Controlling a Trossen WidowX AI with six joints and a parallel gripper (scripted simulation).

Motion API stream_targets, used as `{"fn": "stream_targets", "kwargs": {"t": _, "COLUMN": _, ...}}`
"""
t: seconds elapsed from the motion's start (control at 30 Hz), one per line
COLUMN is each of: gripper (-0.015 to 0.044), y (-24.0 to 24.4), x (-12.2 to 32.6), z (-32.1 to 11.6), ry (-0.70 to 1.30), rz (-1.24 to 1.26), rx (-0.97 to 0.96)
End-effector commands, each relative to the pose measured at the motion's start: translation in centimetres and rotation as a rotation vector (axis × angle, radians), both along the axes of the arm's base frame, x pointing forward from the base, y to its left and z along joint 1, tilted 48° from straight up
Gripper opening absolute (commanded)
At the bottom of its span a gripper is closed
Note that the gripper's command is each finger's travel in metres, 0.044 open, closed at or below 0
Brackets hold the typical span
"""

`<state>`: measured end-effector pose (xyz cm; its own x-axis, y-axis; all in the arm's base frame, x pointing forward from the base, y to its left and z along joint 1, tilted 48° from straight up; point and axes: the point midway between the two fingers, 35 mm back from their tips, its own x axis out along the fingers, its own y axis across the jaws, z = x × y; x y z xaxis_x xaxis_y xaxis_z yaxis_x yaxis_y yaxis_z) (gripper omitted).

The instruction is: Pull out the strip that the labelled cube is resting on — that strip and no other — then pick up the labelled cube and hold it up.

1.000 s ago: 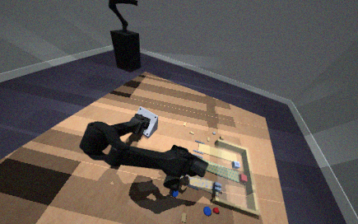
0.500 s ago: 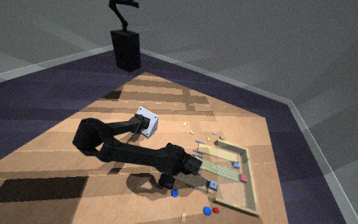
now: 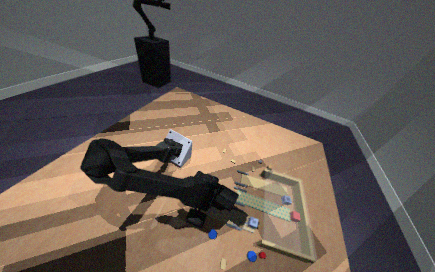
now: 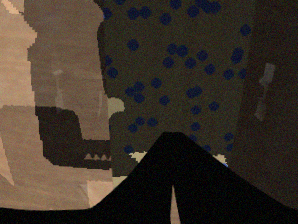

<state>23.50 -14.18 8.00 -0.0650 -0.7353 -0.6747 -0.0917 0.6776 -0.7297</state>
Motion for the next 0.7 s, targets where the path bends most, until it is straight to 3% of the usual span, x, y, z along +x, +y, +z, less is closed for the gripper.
{"fn": "stream_targets", "kwargs": {"t": 0.0, "gripper": 0.0000, "y": -0.3, "x": -1.0, "z": -0.2, "ry": 0.016, "rz": -0.011, "rx": -0.003}}
{"fn": "stream_targets", "kwargs": {"t": 0.43, "gripper": 0.0000, "y": -0.3, "x": -2.8, "z": 0.0, "ry": 0.017, "rz": -0.011, "rx": -0.003}}
{"fn": "stream_targets", "kwargs": {"t": 0.67, "gripper": 0.0000, "y": 2.9, "x": -1.5, "z": 3.0, "ry": 0.017, "rz": -0.011, "rx": -0.001}}
